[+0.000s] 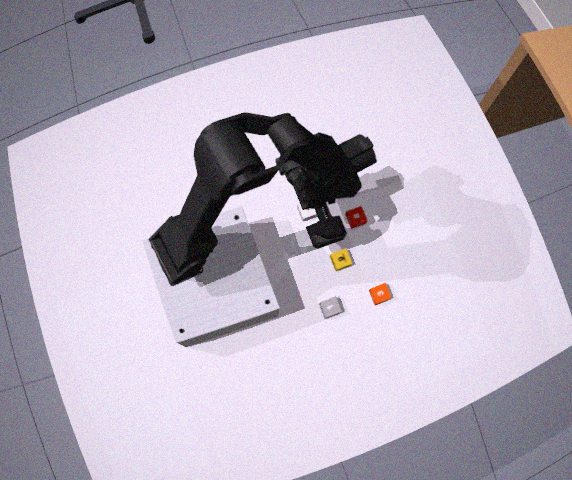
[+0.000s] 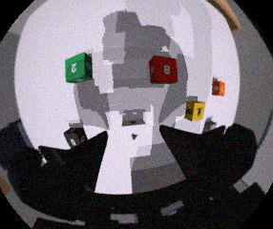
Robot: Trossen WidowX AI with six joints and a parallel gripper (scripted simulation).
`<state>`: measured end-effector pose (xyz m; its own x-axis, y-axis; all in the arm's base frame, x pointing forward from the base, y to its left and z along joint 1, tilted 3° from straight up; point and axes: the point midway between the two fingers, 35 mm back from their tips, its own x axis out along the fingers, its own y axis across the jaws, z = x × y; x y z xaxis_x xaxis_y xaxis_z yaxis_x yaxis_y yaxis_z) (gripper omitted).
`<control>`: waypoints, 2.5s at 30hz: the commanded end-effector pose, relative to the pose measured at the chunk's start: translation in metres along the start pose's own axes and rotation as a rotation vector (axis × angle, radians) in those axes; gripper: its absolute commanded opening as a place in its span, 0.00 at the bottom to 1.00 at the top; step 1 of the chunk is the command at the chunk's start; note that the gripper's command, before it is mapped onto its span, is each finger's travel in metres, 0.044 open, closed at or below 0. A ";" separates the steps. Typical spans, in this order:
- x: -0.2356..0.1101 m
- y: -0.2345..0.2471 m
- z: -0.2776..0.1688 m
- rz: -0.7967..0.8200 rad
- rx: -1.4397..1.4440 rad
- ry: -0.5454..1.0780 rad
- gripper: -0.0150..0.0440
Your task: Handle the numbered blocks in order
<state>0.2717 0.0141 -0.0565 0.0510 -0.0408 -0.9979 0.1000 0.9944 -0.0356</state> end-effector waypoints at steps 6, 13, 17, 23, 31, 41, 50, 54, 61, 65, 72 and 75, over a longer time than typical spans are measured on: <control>-0.035 0.000 0.001 -0.004 -0.002 -0.004 0.93; -0.116 0.000 0.001 -0.003 -0.002 -0.005 0.62; -0.116 0.000 0.001 -0.003 -0.002 -0.005 0.46; -0.116 0.000 0.001 -0.003 -0.002 -0.005 0.46; -0.120 -0.030 0.057 -0.003 0.000 -0.019 0.46; -0.055 -0.051 0.085 -0.009 -0.002 -0.012 0.64; -0.037 -0.051 0.083 -0.009 -0.002 -0.012 0.93; -0.032 -0.051 0.083 -0.009 -0.002 -0.012 0.93; -0.020 -0.051 0.084 -0.009 -0.002 -0.011 0.93; -0.014 -0.051 0.084 -0.009 -0.002 -0.011 0.93; -0.002 -0.051 0.083 -0.009 -0.002 -0.011 0.93; -0.001 -0.051 0.083 -0.009 -0.002 -0.011 0.89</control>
<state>0.3491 -0.0450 -0.0462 0.0605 -0.0513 -0.9968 0.1033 0.9936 -0.0449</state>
